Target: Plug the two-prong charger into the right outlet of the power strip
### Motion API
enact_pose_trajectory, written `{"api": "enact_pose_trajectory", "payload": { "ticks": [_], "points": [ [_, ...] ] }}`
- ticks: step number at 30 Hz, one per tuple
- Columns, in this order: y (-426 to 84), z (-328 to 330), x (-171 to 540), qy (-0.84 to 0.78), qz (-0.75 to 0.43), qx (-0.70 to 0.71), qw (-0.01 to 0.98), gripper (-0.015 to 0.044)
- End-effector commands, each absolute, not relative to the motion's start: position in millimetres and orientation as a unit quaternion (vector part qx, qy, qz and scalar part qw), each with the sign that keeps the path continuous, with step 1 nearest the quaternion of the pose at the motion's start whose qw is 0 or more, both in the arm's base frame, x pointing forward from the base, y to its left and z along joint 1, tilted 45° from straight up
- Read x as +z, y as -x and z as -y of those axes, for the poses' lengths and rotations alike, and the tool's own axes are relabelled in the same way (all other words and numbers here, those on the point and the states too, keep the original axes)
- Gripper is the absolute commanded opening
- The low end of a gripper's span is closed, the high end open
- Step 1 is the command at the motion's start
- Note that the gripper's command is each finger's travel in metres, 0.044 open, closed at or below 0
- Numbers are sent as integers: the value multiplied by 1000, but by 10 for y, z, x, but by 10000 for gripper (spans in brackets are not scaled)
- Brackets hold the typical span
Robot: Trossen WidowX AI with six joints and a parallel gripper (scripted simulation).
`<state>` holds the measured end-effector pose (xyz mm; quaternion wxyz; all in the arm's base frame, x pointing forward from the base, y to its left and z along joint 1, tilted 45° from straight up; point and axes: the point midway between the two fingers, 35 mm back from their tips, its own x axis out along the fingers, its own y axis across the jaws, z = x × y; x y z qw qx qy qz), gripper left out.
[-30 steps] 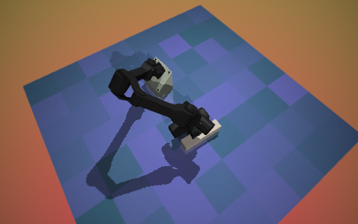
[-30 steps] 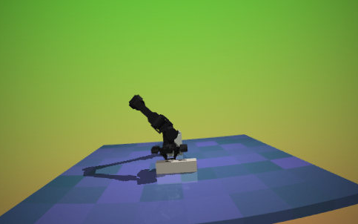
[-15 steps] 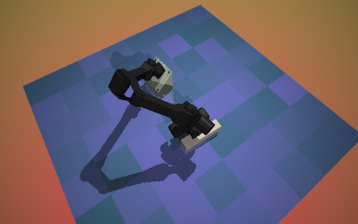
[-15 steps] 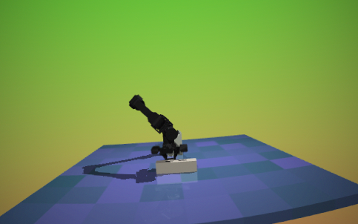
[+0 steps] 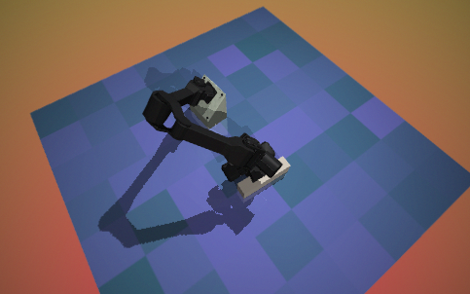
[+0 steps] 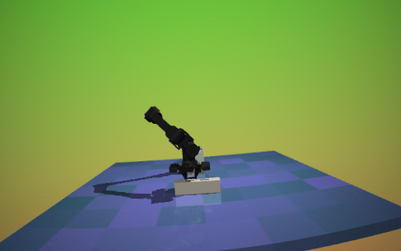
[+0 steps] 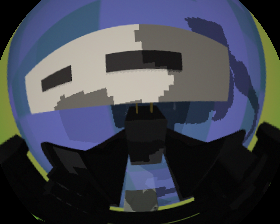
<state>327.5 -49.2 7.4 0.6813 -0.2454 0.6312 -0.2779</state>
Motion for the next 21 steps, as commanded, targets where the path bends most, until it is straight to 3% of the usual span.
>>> {"api": "enact_pose_trajectory", "payload": {
  "ticks": [1, 21],
  "points": [
    [-3286, 495, 76, 249, -632, -277, 679, 0],
    [-3354, 492, 83, 249, -632, -277, 679, 0]
  ]
}}
